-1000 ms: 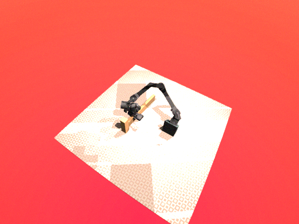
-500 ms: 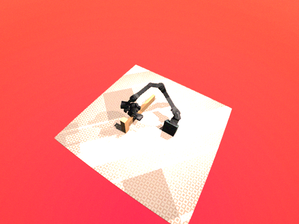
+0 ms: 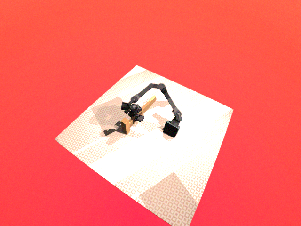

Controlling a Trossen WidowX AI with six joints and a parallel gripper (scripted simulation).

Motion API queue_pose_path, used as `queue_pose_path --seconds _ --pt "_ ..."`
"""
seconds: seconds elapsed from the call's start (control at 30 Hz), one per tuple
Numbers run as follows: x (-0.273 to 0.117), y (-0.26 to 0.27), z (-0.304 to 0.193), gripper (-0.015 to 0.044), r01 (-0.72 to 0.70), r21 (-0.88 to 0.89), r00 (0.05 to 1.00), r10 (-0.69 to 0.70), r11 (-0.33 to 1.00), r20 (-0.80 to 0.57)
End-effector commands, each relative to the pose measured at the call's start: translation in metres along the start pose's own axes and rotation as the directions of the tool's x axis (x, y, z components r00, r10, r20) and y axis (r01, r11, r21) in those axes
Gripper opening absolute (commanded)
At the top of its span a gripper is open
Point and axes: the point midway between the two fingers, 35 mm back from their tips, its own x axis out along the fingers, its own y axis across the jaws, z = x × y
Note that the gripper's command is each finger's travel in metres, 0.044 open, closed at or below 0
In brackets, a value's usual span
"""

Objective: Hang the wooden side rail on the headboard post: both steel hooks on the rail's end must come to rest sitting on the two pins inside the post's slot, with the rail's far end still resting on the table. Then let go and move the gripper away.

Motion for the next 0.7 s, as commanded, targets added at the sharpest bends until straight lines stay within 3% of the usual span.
queue_pose_path --seconds 0.0,0.67 --pt "-0.0042 0.0004 -0.0044 0.0 -0.01 -0.001 1.0 0.01 1.0 -0.007" --pt "-0.0057 0.0019 -0.006 0.0 -0.011 -0.001 1.0 0.011 1.0 -0.007"
